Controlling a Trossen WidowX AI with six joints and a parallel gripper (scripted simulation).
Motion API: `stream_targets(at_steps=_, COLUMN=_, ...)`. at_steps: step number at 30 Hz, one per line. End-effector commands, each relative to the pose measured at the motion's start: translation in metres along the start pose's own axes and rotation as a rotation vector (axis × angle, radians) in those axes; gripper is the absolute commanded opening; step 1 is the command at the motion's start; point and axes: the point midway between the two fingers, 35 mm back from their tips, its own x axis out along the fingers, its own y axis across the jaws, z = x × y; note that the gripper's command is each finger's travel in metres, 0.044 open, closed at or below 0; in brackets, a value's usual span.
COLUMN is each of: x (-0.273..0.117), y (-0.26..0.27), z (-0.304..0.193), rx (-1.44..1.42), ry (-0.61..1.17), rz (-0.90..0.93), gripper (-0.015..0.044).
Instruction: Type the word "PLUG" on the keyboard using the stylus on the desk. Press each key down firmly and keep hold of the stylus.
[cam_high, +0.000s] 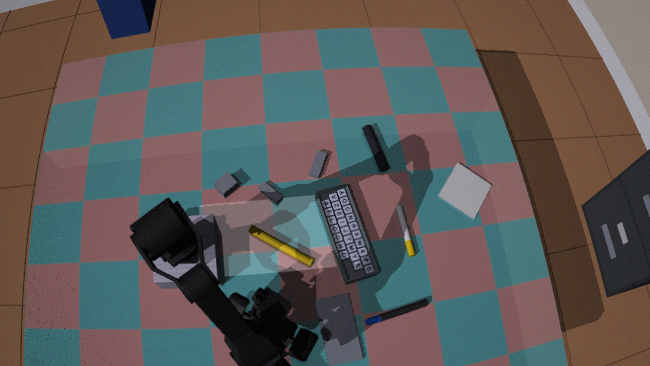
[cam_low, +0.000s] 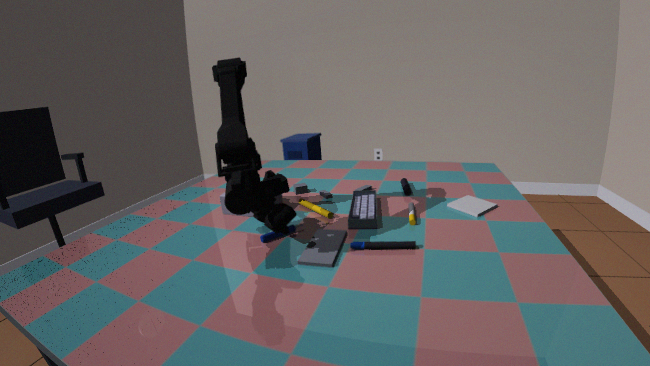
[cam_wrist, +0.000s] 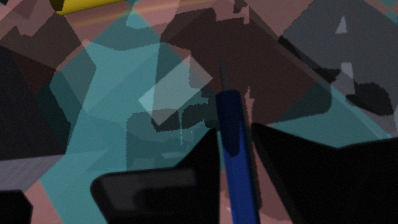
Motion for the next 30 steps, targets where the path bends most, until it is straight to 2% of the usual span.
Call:
stream_targets(at_steps=1, x=0.0, y=0.0, z=0.0, rx=0.0, ry=0.0, rz=-0.001, gripper=0.0045)
stream_targets(at_steps=2, x=0.0, y=0.0, z=0.0, rx=0.0, ry=0.0, rz=-0.001, gripper=0.0019)
stream_targets(at_steps=5, x=0.0, y=0.0, z=0.0, rx=0.0, ry=0.0, rz=-0.001, gripper=0.0)
stream_targets(at_steps=13, x=-0.003, y=0.0, z=0.001, rx=0.0, ry=0.0, rz=-0.001, gripper=0.0)
stream_targets(at_steps=23, x=-0.043, y=0.0, z=0.024, rx=0.0, ry=0.0, rz=0.001, gripper=0.0)
stream_targets(at_steps=30, x=-0.044, y=0.0, z=0.025, rx=0.0, ry=0.0, rz=0.001, gripper=0.0)
